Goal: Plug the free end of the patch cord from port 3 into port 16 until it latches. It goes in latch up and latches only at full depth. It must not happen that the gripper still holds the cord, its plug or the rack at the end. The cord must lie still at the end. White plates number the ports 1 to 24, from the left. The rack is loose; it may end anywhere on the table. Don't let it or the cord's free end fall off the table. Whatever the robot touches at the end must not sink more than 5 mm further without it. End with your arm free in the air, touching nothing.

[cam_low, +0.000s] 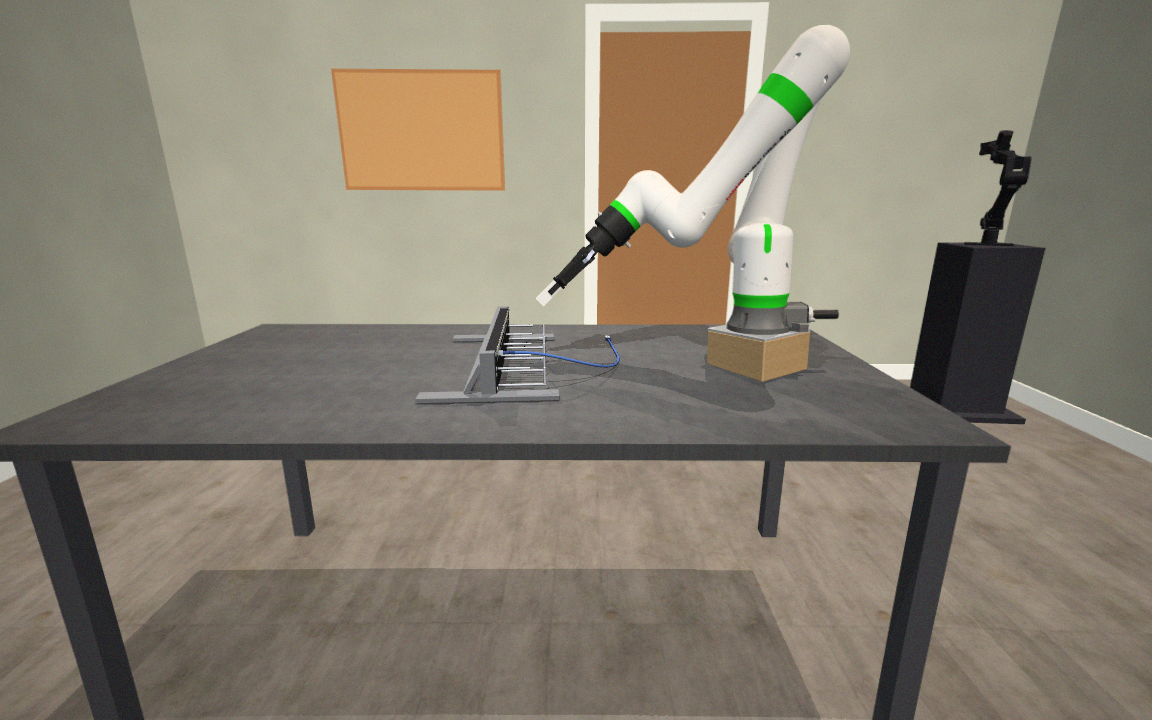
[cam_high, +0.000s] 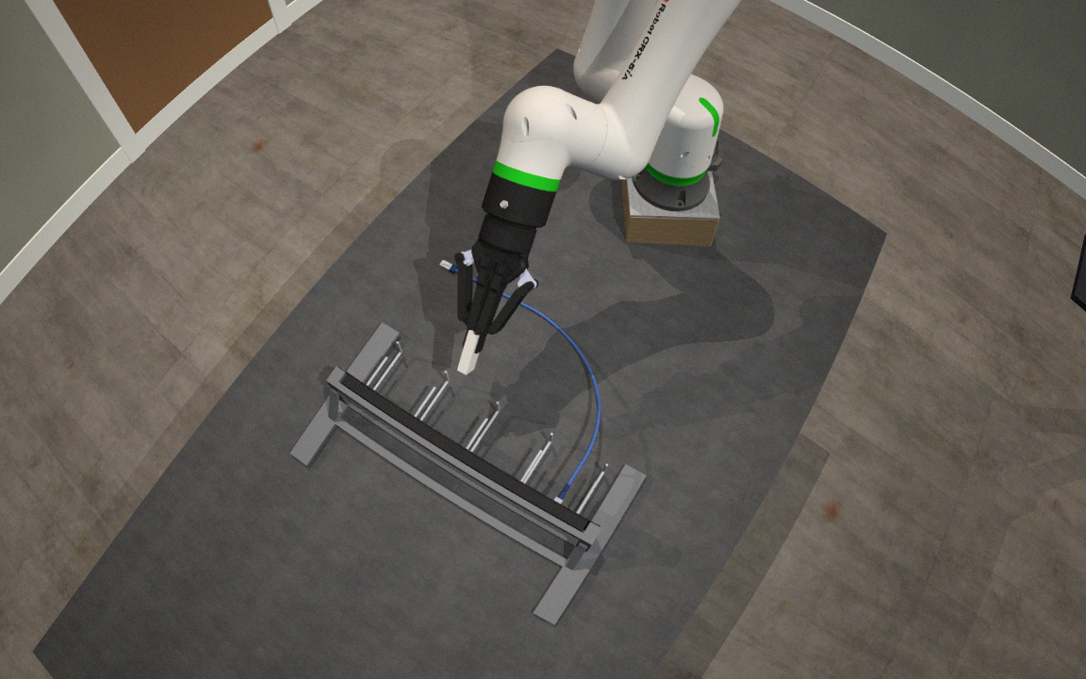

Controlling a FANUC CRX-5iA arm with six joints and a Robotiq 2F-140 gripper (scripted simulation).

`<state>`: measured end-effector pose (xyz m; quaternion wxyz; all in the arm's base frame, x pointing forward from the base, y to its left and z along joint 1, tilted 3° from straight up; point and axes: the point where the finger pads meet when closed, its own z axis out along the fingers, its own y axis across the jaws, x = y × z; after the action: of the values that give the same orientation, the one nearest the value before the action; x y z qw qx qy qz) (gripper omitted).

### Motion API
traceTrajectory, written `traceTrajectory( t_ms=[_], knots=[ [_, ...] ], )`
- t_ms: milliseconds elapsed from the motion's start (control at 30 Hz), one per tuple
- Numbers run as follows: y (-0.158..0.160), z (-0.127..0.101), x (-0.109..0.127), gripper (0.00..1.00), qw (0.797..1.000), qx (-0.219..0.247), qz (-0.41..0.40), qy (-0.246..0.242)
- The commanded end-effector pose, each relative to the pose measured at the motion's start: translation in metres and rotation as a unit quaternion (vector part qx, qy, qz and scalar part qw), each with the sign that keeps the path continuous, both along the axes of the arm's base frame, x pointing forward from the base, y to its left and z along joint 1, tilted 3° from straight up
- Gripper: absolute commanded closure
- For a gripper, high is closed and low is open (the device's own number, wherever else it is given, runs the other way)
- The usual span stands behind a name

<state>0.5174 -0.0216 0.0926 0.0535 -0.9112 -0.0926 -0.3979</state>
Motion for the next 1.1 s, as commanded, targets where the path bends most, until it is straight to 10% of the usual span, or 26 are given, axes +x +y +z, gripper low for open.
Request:
traceTrajectory(
  t_ms=[0,1067],
  knots=[
    [0.002,-0.01,0.018,1.0,0.996,-0.018,-0.034,-0.084],
    [0.007,-0.042,0.066,1.0,0.996,-0.018,-0.034,-0.084]
  ],
)
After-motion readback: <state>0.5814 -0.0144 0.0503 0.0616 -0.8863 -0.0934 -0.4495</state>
